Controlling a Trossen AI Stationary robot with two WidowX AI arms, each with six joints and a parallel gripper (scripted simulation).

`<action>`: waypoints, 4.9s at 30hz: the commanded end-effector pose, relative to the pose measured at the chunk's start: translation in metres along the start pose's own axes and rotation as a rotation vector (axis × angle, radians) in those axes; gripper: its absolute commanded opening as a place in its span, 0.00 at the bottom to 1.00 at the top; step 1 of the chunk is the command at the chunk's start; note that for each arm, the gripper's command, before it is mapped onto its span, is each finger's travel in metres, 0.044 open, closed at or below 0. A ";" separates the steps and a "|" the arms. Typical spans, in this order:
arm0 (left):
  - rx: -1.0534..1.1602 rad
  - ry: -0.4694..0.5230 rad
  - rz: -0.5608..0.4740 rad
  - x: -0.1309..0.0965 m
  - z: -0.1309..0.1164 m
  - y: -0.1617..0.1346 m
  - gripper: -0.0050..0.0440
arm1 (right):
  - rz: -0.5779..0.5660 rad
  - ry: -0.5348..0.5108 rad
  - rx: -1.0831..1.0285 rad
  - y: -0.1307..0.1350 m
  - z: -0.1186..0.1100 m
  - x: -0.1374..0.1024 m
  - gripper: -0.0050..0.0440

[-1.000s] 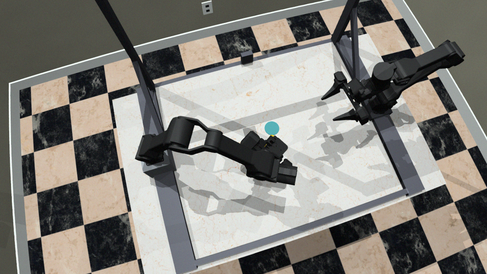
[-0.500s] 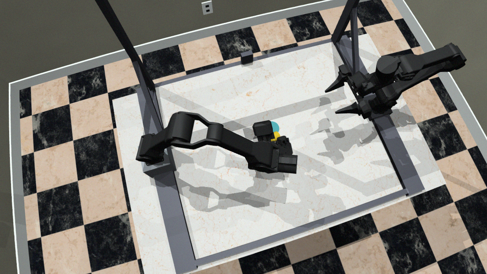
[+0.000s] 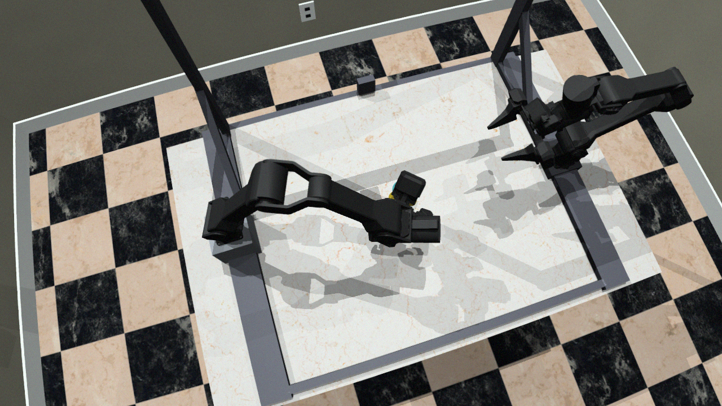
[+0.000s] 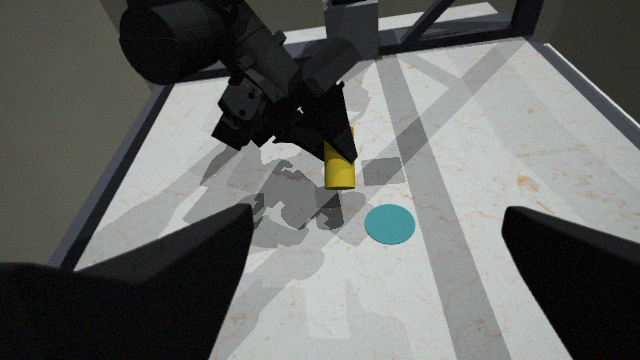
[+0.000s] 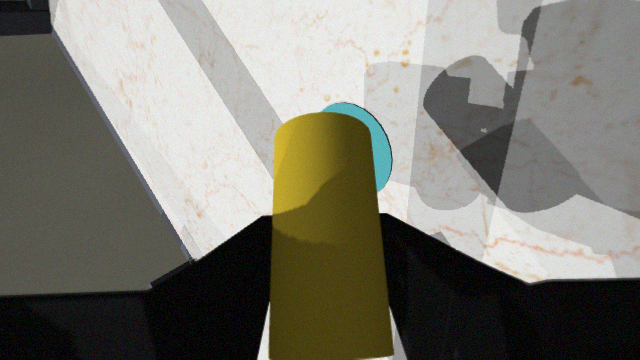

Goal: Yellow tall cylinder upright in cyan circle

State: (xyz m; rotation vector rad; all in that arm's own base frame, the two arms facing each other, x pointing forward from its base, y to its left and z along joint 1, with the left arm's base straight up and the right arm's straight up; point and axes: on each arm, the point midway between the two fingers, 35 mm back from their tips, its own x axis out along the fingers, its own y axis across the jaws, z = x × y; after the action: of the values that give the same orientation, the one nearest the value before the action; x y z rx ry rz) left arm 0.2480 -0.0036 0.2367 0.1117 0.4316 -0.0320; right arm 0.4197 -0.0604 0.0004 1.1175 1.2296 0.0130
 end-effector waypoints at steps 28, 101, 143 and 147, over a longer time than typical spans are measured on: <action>0.019 -0.029 -0.069 -0.041 0.010 -0.018 0.92 | 0.109 -0.049 1.340 0.041 -0.012 0.029 0.35; 0.012 0.024 -0.067 -0.048 -0.054 -0.026 0.92 | 0.135 -0.039 1.499 0.025 0.002 0.070 0.35; -0.022 -0.049 0.007 -0.051 -0.025 -0.012 0.92 | 0.111 -0.033 1.516 0.012 -0.013 -0.015 0.64; -0.022 -0.049 0.007 -0.051 -0.025 -0.012 0.92 | 0.111 -0.033 1.516 0.012 -0.013 -0.015 0.64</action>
State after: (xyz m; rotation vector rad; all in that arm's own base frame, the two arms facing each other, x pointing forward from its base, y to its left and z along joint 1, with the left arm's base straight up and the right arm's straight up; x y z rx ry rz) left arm 0.1891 -0.0123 0.2194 0.0914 0.4180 -0.0231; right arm 0.4089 -0.0555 0.0118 2.4413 1.0425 -1.0270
